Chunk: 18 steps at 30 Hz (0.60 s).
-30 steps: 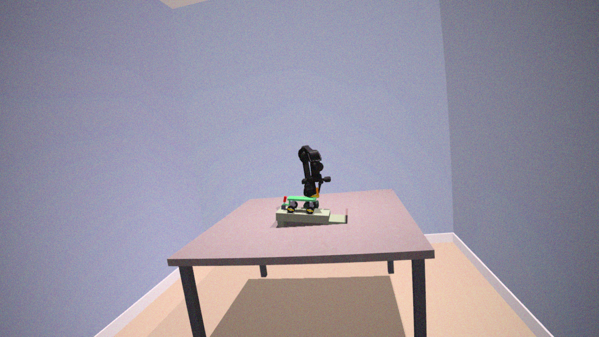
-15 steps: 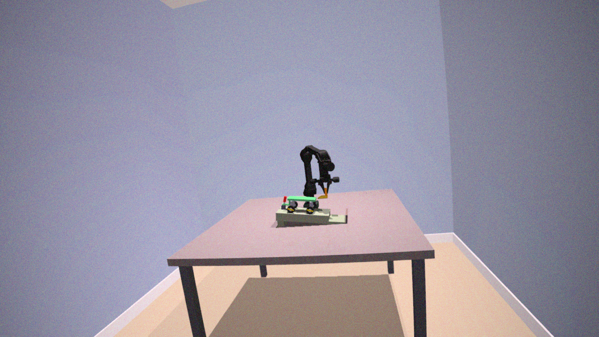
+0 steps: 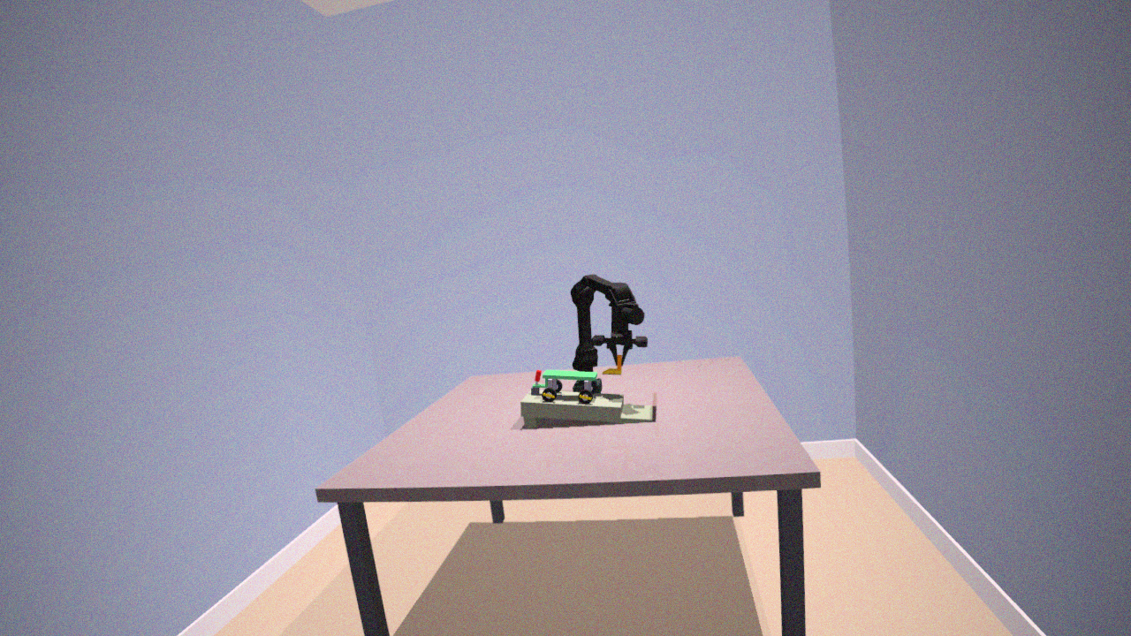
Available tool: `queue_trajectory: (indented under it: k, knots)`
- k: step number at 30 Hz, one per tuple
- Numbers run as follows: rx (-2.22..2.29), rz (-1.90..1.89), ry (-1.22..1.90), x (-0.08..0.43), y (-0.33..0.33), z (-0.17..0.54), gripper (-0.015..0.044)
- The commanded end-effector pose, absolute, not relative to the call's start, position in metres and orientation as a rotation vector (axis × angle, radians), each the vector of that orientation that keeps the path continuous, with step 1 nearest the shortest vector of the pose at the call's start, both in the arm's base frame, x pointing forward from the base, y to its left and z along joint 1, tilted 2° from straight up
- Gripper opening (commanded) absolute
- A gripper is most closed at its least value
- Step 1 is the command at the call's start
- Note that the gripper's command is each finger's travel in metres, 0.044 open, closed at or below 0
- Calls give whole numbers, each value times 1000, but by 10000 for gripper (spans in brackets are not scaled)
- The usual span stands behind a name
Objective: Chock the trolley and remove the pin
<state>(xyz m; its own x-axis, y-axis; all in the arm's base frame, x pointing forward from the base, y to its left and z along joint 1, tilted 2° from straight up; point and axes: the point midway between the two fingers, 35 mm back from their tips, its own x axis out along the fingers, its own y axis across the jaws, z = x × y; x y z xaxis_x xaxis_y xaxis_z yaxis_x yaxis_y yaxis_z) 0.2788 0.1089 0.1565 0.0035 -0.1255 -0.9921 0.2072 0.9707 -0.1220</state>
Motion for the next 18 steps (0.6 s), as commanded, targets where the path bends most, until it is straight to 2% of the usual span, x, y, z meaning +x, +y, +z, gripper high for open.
queue_trajectory:
  k: [1, 18]
  knots:
    - [63, -269, 1539, 291, 108, 155, 0]
    - [63, -269, 1538, 307, 104, 137, 0]
